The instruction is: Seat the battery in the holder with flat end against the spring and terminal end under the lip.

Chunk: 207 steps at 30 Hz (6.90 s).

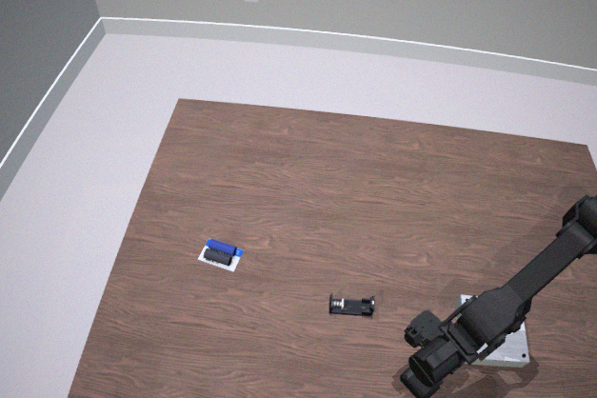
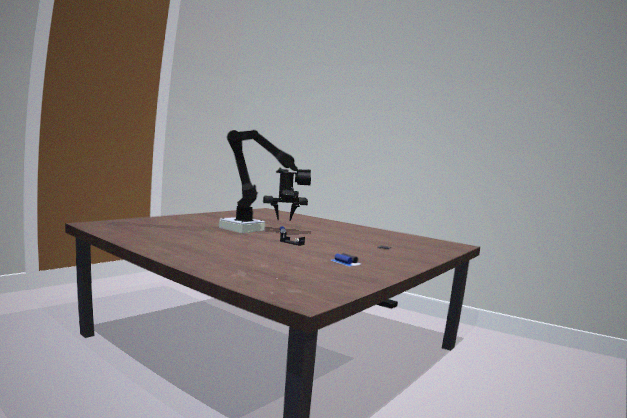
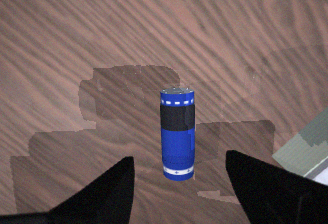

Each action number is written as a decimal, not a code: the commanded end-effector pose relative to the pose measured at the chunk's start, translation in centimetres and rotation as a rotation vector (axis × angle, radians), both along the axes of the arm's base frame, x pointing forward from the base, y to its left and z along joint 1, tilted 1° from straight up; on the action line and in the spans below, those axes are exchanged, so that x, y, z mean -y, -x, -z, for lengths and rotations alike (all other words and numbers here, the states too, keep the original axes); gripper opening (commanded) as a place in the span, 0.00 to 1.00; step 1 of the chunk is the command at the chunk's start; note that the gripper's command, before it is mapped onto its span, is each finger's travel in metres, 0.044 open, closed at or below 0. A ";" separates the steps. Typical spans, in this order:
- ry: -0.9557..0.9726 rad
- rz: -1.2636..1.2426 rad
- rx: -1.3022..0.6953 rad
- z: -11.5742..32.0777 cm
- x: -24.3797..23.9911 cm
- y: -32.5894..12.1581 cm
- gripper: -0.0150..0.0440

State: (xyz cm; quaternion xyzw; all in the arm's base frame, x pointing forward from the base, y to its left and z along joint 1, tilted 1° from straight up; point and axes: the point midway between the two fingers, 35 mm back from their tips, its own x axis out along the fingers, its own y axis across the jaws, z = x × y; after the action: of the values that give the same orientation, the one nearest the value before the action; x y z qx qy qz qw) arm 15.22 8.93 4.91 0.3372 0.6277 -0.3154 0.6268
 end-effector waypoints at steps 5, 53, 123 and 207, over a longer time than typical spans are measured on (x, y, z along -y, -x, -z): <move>0.003 0.007 -0.013 1.4 0.0 0.1 0.66; 0.003 0.007 -0.013 0.0 0.1 0.2 0.39; -0.144 -0.822 -0.238 1.7 16.9 -13.3 0.39; -0.240 -0.812 -0.371 3.5 17.3 -16.0 0.39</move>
State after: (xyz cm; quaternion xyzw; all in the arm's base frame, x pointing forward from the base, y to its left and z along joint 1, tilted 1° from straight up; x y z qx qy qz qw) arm 30.99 -8.35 1.44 0.0714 0.8503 -0.0241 0.5209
